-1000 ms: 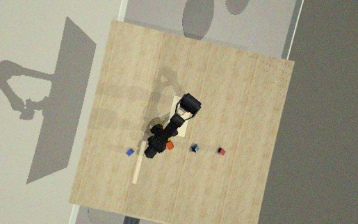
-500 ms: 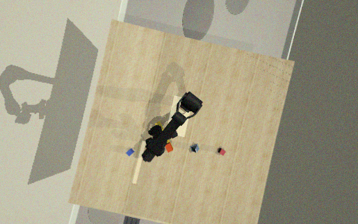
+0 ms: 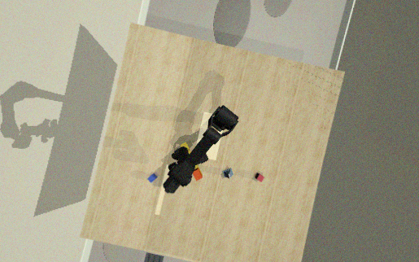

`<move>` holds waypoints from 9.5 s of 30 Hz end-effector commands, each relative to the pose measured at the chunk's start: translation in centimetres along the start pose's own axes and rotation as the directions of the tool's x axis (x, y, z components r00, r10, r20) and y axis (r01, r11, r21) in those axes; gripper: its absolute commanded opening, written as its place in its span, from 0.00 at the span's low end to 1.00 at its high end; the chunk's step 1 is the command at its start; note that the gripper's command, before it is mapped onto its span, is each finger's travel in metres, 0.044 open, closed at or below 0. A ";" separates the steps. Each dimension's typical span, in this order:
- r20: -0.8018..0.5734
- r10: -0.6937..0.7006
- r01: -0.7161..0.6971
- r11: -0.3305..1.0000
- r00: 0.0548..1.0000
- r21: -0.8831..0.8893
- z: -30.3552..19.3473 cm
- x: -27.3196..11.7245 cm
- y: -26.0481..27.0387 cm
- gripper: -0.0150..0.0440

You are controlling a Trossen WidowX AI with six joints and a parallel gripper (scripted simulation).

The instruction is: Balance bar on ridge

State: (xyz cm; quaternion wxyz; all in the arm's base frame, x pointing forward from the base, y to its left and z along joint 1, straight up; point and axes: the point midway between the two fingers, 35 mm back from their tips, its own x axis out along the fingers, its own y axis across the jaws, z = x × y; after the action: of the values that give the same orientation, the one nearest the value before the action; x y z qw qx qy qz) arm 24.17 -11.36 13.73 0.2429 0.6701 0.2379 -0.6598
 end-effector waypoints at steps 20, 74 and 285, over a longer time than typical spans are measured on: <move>-0.004 0.011 -0.011 0.959 1.000 -0.283 -3.7 -2.7 -1.9 0.25; -0.018 0.001 -0.018 0.141 1.000 -0.990 -18.0 -2.5 -11.5 0.25; -0.018 0.001 -0.018 0.140 1.000 -0.990 -18.3 2.3 -11.4 0.25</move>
State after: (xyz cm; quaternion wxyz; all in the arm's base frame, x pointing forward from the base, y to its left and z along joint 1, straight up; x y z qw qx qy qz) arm 30.96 9.11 11.58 0.6249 0.3541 0.6091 -0.3364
